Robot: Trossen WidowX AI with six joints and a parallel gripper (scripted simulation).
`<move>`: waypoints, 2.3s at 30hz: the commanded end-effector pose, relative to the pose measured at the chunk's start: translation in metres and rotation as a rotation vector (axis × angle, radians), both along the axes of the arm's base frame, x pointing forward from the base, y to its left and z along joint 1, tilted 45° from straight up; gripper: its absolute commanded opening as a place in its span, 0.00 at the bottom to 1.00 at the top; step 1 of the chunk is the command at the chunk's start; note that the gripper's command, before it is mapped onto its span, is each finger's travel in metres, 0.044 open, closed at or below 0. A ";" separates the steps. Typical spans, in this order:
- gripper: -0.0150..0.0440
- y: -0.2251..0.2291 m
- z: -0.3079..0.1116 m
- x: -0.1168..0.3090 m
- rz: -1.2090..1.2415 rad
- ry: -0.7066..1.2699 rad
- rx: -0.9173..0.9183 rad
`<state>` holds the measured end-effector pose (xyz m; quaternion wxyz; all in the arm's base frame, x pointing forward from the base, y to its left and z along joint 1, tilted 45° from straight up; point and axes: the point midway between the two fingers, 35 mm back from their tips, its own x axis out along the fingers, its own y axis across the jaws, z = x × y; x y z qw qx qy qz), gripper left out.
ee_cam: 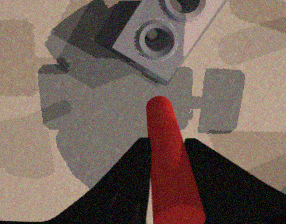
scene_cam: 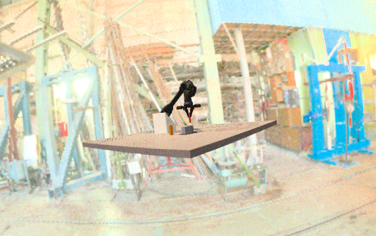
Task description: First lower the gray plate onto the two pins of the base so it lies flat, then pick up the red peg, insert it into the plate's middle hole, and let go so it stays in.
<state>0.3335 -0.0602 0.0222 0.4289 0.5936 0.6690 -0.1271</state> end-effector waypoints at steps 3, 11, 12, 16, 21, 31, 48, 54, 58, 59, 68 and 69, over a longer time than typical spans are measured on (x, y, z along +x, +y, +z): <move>0.25 -0.016 -0.016 0.006 0.003 -0.004 -0.001; 0.25 -0.032 -0.035 0.010 0.004 -0.007 0.001; 0.25 -0.035 -0.038 0.010 0.005 -0.008 0.002; 0.25 -0.041 -0.046 0.012 0.005 -0.009 0.003; 0.25 -0.040 -0.045 0.013 0.005 -0.010 0.004; 0.25 -0.042 -0.046 0.014 0.005 -0.010 0.003; 0.25 -0.041 -0.045 0.015 0.005 -0.010 0.004; 0.25 -0.041 -0.045 0.015 0.005 -0.010 0.004; 0.25 -0.041 -0.045 0.015 0.005 -0.010 0.004; 0.25 -0.041 -0.045 0.015 0.005 -0.010 0.004; 0.25 -0.041 -0.045 0.015 0.003 -0.009 0.005; 0.25 -0.041 -0.045 0.015 0.003 -0.009 0.005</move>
